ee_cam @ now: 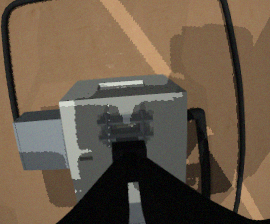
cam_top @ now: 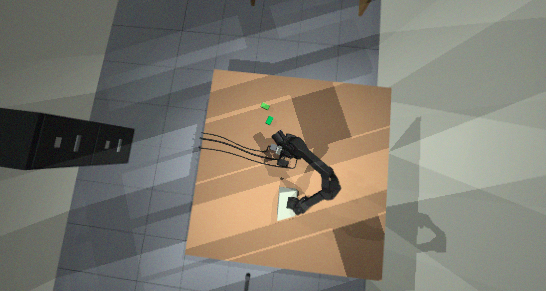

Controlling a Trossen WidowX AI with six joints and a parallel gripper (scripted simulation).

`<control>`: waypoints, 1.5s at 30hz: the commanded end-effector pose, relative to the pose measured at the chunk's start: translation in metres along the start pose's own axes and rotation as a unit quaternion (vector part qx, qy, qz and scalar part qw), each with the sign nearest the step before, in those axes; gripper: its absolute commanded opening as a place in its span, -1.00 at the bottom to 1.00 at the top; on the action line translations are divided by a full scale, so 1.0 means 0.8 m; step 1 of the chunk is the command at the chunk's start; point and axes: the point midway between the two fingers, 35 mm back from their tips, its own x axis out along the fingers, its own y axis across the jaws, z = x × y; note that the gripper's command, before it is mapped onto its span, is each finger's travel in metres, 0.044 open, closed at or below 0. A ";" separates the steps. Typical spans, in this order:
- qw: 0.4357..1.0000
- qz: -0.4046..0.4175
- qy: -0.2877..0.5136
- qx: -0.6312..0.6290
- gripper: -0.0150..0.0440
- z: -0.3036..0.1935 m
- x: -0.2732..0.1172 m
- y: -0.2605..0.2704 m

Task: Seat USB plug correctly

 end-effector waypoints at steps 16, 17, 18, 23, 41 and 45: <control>1.000 0.001 -0.007 -0.008 -0.49 0.001 0.005 0.000; 1.000 0.001 -0.007 -0.008 -0.49 0.001 0.005 0.000; 1.000 0.001 -0.007 -0.008 -0.49 0.001 0.005 0.000; 1.000 0.001 -0.008 -0.009 -0.49 0.002 0.006 0.000; 1.000 0.001 -0.009 -0.009 -0.49 0.002 0.009 0.000; 1.000 0.001 -0.009 -0.009 -0.49 0.002 0.009 0.000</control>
